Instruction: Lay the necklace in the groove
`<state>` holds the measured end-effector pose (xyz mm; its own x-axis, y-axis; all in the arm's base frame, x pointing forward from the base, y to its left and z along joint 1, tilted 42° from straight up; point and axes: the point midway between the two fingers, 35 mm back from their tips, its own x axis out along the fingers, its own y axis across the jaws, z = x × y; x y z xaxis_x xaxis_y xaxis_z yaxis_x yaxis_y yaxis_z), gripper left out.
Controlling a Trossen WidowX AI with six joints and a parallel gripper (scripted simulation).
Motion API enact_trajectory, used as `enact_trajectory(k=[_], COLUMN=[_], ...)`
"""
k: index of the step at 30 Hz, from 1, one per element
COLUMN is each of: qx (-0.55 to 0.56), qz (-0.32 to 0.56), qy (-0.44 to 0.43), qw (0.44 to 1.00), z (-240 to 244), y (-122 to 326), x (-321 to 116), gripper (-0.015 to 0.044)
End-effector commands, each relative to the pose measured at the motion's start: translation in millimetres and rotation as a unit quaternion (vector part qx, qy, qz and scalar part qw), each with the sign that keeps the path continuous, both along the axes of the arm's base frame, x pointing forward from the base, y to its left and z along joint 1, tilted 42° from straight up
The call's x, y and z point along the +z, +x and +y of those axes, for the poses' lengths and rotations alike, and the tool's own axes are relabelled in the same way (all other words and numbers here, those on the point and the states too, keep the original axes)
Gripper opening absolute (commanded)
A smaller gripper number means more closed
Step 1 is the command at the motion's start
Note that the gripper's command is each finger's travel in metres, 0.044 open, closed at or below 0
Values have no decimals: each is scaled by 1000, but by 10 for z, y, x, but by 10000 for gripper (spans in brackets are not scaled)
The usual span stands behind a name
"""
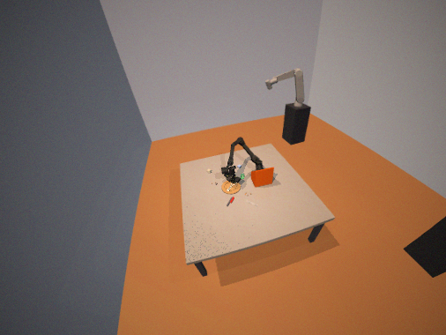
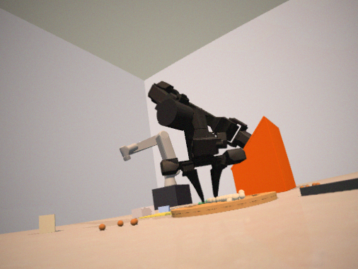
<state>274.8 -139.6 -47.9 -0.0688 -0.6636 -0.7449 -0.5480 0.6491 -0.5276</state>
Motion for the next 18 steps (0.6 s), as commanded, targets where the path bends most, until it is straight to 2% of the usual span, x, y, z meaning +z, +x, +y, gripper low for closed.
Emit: enact_trajectory(k=[1, 4, 18], qx=[0, 0, 0], qz=[0, 0, 0], qy=[0, 0, 0], qw=[1000, 1000, 1000], z=[2, 2, 2], y=[2, 2, 2], x=[3, 3, 3], gripper=[67, 0, 0])
